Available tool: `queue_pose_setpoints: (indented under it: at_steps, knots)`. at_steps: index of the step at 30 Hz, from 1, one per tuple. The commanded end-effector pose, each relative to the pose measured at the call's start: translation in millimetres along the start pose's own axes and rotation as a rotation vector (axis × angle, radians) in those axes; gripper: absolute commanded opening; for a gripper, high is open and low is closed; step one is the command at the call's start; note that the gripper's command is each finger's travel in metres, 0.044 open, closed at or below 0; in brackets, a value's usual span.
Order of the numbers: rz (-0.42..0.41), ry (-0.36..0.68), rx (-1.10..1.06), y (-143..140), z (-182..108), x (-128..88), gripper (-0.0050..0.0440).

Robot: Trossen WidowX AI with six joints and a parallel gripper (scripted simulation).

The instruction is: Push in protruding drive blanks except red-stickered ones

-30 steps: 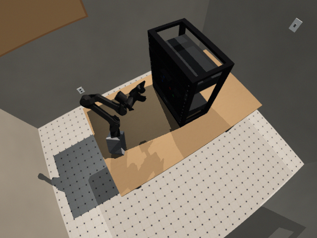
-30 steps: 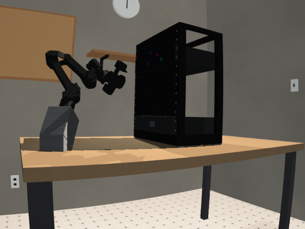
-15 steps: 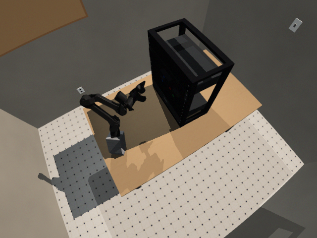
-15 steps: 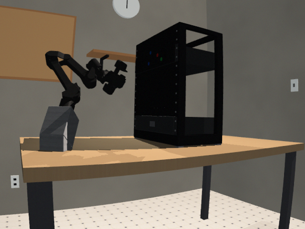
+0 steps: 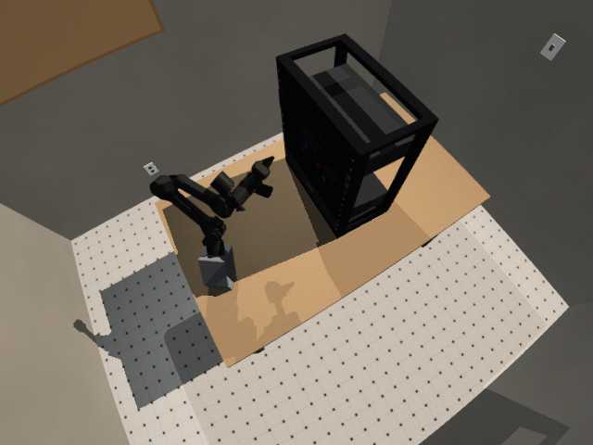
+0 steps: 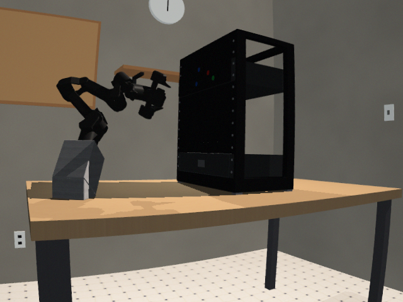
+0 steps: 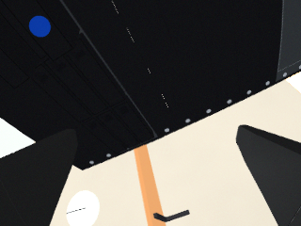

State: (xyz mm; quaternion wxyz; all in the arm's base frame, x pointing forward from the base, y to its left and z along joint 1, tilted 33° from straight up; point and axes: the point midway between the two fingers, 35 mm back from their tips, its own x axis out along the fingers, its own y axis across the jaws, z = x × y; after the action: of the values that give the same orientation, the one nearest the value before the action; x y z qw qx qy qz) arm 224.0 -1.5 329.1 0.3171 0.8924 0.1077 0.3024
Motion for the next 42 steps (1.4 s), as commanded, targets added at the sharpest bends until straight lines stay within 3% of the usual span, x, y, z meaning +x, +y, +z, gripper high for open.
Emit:
queue_pose_setpoints:
  at_steps: [1, 9, 19, 42]
  knots:
    - [0.015, -0.085, -0.104, 28, 7, -13, 0.044]
    - [0.055, -0.282, -0.292, 76, 33, -45, 0.044]
    - [0.085, -0.423, -0.429, 113, 52, -70, 0.044]
    - [0.088, -0.437, -0.443, 117, 54, -72, 0.044]
